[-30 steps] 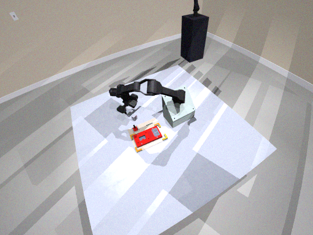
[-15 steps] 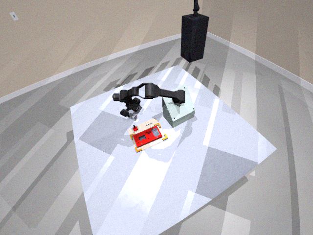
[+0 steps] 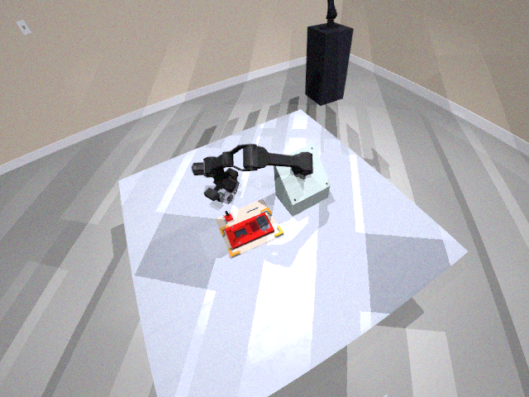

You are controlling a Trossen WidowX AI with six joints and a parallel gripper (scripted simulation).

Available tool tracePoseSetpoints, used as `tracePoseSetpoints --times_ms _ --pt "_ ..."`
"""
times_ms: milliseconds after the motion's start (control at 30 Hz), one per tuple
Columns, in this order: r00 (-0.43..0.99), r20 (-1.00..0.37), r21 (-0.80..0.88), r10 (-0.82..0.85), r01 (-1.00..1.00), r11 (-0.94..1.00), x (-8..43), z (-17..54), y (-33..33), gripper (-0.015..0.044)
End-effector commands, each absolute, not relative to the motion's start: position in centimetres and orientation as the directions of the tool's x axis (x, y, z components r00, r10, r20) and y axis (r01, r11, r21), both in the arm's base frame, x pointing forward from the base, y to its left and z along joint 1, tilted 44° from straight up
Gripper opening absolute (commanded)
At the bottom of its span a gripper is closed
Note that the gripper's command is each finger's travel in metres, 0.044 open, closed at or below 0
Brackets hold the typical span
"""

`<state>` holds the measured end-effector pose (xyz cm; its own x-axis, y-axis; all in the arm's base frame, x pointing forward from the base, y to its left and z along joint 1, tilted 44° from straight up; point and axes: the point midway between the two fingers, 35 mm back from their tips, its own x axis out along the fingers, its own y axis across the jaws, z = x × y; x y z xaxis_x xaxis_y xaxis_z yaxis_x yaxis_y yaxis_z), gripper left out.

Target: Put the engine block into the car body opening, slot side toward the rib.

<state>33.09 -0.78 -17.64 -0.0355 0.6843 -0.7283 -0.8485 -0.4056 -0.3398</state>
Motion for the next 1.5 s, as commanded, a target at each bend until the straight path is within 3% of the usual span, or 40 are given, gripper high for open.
tracePoseSetpoints --times_ms 0,700,1067,1300,1433,1467 --pt "-0.039 -0.725 -0.337 0.688 -0.851 -0.403 32.9 -18.1 -0.2 0.044" --pt "-0.039 -0.722 -0.338 0.691 -0.851 -0.402 32.6 -20.3 2.0 0.044" --pt "-0.039 -0.722 -0.338 0.691 -0.851 -0.402 32.6 -20.3 2.0 0.0151" --pt "-0.039 -0.722 -0.338 0.691 -0.851 -0.402 32.6 -20.3 2.0 0.0105" --pt "-0.039 -0.723 -0.338 0.69 -0.851 -0.402 32.7 -20.0 1.7 0.0" --pt "-0.038 -0.724 -0.338 0.689 -0.851 -0.402 32.7 -19.8 1.4 0.0"
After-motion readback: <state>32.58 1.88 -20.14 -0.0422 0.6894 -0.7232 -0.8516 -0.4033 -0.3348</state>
